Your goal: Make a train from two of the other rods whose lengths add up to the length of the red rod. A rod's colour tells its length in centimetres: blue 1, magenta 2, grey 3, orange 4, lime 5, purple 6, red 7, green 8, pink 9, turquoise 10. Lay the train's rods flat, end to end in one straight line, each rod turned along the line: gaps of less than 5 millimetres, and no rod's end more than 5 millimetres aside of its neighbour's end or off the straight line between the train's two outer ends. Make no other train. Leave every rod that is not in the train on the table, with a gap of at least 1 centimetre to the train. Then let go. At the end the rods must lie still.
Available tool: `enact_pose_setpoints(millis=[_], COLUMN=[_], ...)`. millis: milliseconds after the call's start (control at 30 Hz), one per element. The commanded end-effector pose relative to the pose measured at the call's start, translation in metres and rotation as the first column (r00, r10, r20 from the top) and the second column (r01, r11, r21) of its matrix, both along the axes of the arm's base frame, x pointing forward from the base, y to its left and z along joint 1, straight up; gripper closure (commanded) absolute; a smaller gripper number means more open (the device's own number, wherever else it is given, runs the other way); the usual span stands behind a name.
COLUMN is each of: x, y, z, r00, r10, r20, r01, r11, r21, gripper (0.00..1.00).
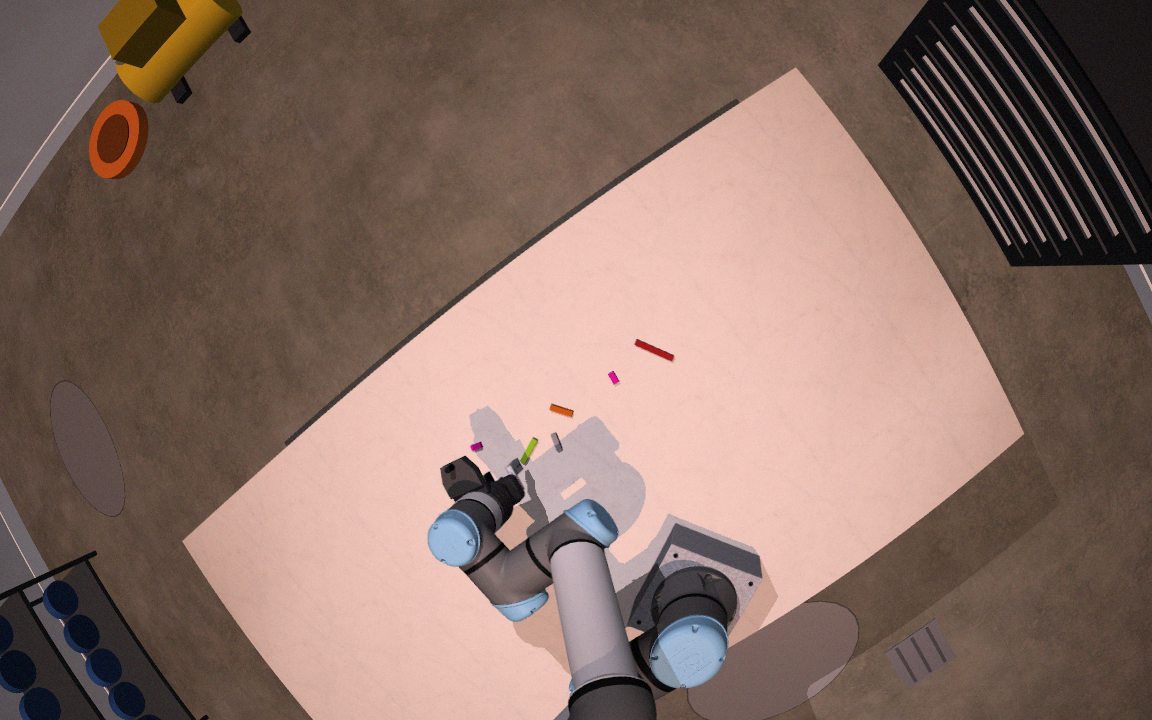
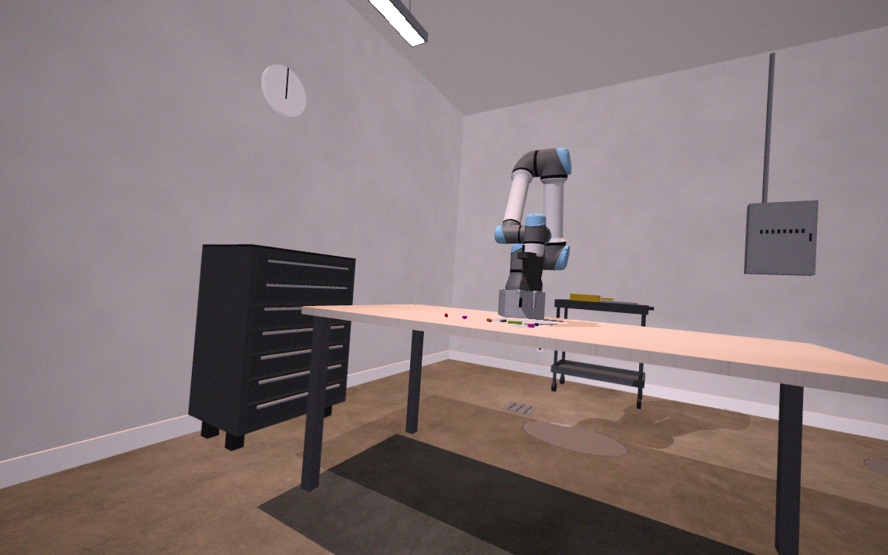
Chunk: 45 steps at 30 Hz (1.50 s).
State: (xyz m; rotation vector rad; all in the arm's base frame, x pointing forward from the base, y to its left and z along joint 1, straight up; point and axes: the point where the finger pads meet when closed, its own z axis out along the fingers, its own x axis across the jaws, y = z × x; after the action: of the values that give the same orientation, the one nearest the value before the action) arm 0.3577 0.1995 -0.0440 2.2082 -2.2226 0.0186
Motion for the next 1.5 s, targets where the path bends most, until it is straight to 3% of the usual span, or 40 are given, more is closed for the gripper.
enact_pose_setpoints(millis=[0, 200, 1467], x=[-0.0037, -0.0067, -0.0068], y=[-0.0040, -0.0062, -0.0063], z=[0.0005, 0.0004, 0.0004], r00=[0.996, 0.990, 0.990], r10=[0.091, 0.140, 0.141], r20=[0.001, 0.001, 0.001], r01=[-0.091, -0.140, -0.141], r11=[0.996, 0.990, 0.990], r21=[0.009, 0.008, 0.008], gripper=[0.00, 0.00, 0.00])
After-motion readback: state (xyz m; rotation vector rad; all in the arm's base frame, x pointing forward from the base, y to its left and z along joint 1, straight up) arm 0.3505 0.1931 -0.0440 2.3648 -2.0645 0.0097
